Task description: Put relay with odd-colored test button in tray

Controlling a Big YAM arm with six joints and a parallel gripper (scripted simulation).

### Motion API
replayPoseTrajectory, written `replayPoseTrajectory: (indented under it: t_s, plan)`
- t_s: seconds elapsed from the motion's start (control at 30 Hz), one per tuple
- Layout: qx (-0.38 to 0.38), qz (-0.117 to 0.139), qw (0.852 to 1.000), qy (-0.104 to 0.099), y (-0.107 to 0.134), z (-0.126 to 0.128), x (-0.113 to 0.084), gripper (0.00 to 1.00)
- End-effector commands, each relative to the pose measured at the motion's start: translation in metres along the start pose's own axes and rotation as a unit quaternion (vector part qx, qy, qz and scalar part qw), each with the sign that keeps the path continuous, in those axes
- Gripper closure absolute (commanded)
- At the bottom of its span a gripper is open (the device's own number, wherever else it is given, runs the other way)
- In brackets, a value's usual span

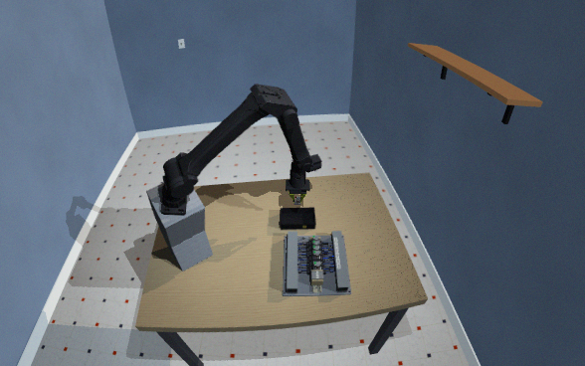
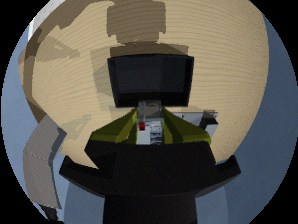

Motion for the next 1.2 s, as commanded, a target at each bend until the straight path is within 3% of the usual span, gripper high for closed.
replayPoseTrajectory:
  t_s: [0.0, 0.93, 1.17]
  plan:
    - [0.013, -0.018, 1.0, 0.02, -0.012, -0.02, -0.02, 1.0]
    - [0.013, -0.018, 1.0, 0.019, -0.011, -0.02, -0.017, 1.0]
    - [0.011, -0.013, 1.0, 0.015, -0.009, -0.018, -0.001, 1.0]
Point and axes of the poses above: the point where the finger pads meet when closed, its own x axis out along the fingers, its own z axis across the jaws, y = z × x, the point moved 5 cm from there along -x, back along the fingers, and after that the axes turned 13 degrees about x, right-handed, at the moved point
